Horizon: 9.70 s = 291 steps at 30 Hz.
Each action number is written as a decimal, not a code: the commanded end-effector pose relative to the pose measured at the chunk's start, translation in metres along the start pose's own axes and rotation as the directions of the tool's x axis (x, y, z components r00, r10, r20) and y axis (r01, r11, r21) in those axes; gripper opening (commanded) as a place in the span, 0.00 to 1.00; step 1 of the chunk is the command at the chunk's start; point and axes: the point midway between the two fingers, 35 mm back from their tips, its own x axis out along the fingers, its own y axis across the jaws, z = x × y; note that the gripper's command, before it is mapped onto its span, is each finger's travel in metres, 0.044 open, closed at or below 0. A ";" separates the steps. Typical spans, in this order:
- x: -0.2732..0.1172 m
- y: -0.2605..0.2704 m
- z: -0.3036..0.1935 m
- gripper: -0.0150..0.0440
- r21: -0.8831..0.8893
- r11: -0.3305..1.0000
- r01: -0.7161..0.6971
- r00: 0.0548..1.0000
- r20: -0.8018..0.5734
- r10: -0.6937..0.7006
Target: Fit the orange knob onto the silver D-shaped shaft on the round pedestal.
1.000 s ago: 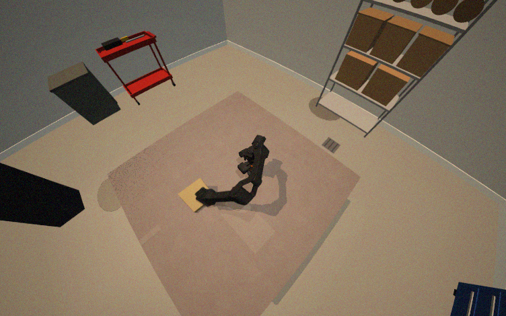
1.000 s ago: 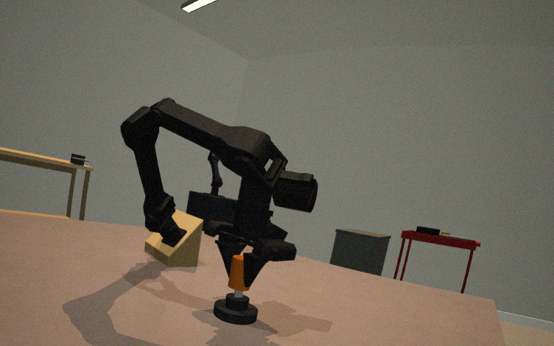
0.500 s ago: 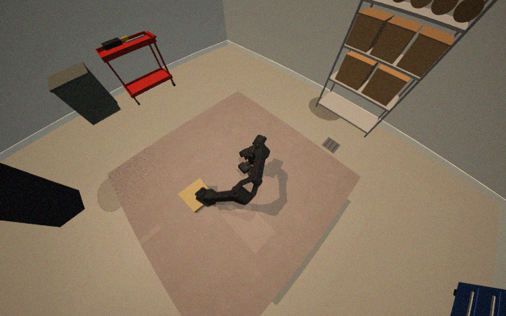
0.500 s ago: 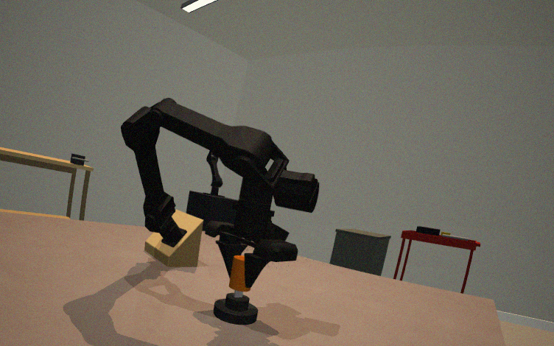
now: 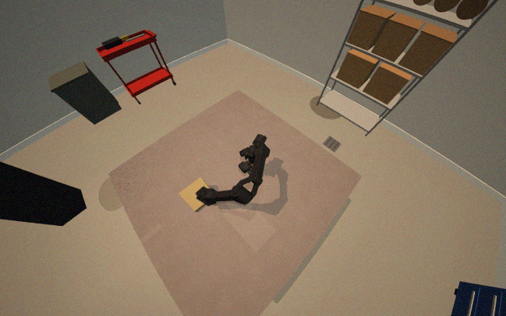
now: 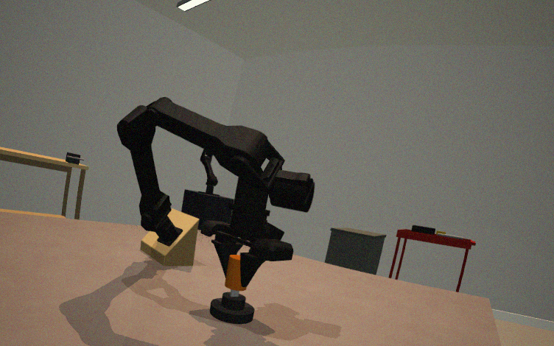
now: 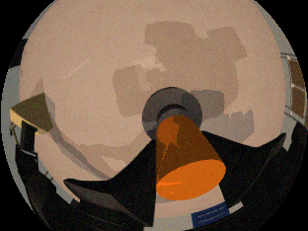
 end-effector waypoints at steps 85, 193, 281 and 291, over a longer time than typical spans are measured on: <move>-0.003 -0.002 -0.001 0.25 -0.053 0.999 0.007 1.000 0.004 -0.007; 0.000 -0.003 0.001 0.25 -0.588 0.809 0.008 1.000 0.003 -0.007; -0.001 0.000 0.000 0.25 -0.743 0.669 0.007 1.000 0.004 -0.007; -0.004 0.000 -0.001 0.25 -0.743 0.669 0.007 1.000 0.004 -0.007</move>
